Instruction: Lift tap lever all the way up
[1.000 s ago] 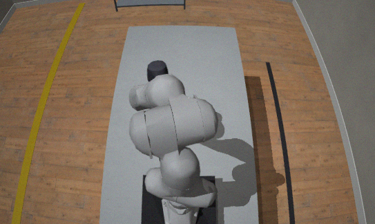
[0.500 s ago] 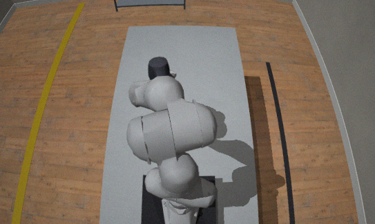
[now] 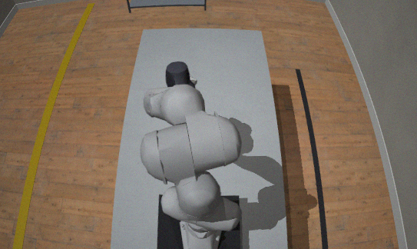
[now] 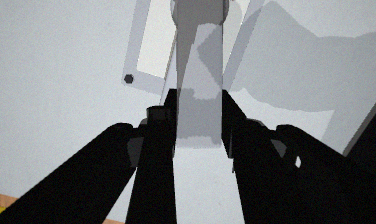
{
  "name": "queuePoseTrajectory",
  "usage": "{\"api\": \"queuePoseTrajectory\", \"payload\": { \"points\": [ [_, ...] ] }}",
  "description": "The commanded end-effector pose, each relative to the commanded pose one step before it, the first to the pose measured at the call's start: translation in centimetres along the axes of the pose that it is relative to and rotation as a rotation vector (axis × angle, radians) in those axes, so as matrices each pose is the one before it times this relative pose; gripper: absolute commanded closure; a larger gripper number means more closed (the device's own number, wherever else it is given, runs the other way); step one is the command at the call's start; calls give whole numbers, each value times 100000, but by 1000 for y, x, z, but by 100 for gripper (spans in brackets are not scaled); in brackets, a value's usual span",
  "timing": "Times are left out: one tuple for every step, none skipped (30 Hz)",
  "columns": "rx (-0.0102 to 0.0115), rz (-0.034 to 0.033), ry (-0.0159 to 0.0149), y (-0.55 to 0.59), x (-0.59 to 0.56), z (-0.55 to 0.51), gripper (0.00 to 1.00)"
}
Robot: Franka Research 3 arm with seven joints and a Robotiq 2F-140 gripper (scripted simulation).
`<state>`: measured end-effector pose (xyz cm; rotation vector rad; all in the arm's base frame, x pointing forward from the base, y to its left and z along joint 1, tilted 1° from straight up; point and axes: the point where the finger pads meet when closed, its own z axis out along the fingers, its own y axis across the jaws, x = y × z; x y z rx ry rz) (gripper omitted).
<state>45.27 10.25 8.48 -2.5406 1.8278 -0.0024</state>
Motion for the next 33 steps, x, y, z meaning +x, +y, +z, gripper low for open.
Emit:
{"api": "queuePoseTrajectory", "payload": {
  "points": [
    [15, -331, 172, -4, 321, -310, 90],
    [0, 0, 0, 0, 0, 0, 90],
    [0, 0, 0, 0, 0, 0, 90],
    [0, 0, 0, 0, 0, 0, 90],
    [0, 0, 0, 0, 0, 0, 90],
    [0, 0, 0, 0, 0, 0, 90],
    [0, 0, 0, 0, 0, 0, 90],
    [0, 0, 0, 0, 0, 0, 90],
    [0, 0, 0, 0, 0, 0, 90],
    [0, 0, 0, 0, 0, 0, 90],
    [0, 0, 0, 0, 0, 0, 90],
    [0, 0, 0, 0, 0, 0, 90],
    [0, 0, 0, 0, 0, 0, 90],
    [0, 0, 0, 0, 0, 0, 90],
    [0, 0, 0, 0, 0, 0, 90],
    [0, 0, 0, 0, 0, 0, 90],
    [0, 0, 0, 0, 0, 0, 90],
    [0, 0, 0, 0, 0, 0, 90],
    [0, 0, 0, 0, 0, 0, 90],
    [0, 0, 0, 0, 0, 0, 90],
    [0, 0, 0, 0, 0, 0, 90],
    [0, 0, 0, 0, 0, 0, 90],
    [0, 0, 0, 0, 0, 0, 90],
    [0, 0, 0, 0, 0, 0, 90],
    [0, 0, 0, 0, 0, 0, 90],
    [0, 0, 0, 0, 18, -27, 90],
    [0, 0, -1, 0, 79, -120, 90],
    [0, 0, -1, 0, 117, -171, 90],
    [0, 0, 0, 0, 0, 0, 90],
    [0, 0, 0, 0, 0, 0, 90],
    [0, 0, 0, 0, 88, -123, 90],
    [0, 0, 0, 0, 20, -28, 90],
    [0, 0, 0, 0, 0, 0, 90]
  ]
}}
